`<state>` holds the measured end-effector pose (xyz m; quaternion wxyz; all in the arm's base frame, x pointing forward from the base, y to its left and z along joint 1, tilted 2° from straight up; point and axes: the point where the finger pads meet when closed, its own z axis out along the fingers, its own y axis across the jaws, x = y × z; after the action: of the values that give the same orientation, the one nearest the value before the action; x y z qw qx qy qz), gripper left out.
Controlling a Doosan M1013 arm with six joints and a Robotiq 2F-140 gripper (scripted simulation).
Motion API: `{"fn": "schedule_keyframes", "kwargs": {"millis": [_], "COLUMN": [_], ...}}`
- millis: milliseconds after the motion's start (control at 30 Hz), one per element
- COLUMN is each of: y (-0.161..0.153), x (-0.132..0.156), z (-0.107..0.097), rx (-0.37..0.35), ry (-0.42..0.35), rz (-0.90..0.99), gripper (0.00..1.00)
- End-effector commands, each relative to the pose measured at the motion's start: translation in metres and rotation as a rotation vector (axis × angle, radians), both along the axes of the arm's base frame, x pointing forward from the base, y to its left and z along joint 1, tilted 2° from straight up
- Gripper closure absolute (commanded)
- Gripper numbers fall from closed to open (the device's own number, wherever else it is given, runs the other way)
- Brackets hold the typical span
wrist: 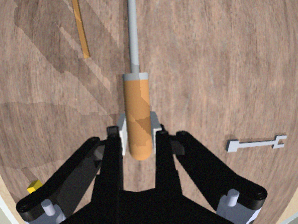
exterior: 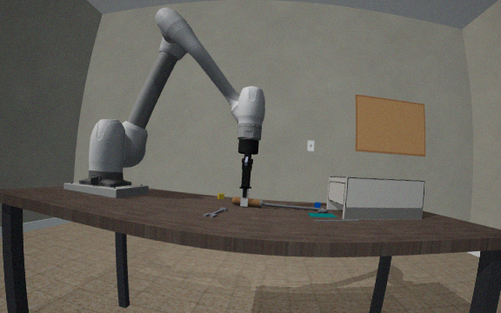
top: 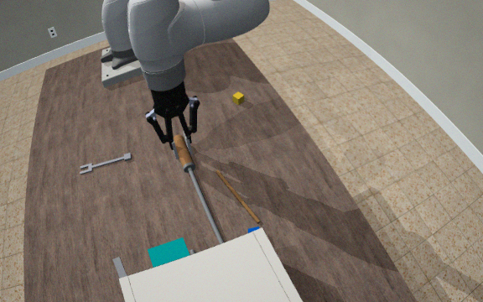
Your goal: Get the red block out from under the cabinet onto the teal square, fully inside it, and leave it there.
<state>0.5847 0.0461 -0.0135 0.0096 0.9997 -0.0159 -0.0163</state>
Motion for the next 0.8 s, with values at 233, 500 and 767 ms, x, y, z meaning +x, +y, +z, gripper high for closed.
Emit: {"fn": "schedule_keyframes", "kwargs": {"millis": [233, 500, 767], "y": [0.0025, 0.0025, 0.0024], "x": [0.0003, 0.0015, 0.0044], "z": [0.0013, 0.0013, 0.0012], "rx": [0.004, 0.004, 0.004], "ry": [0.0, 0.0, 0.0], "rz": [-0.005, -0.005, -0.005], "gripper": [1.0, 1.0, 1.0]}}
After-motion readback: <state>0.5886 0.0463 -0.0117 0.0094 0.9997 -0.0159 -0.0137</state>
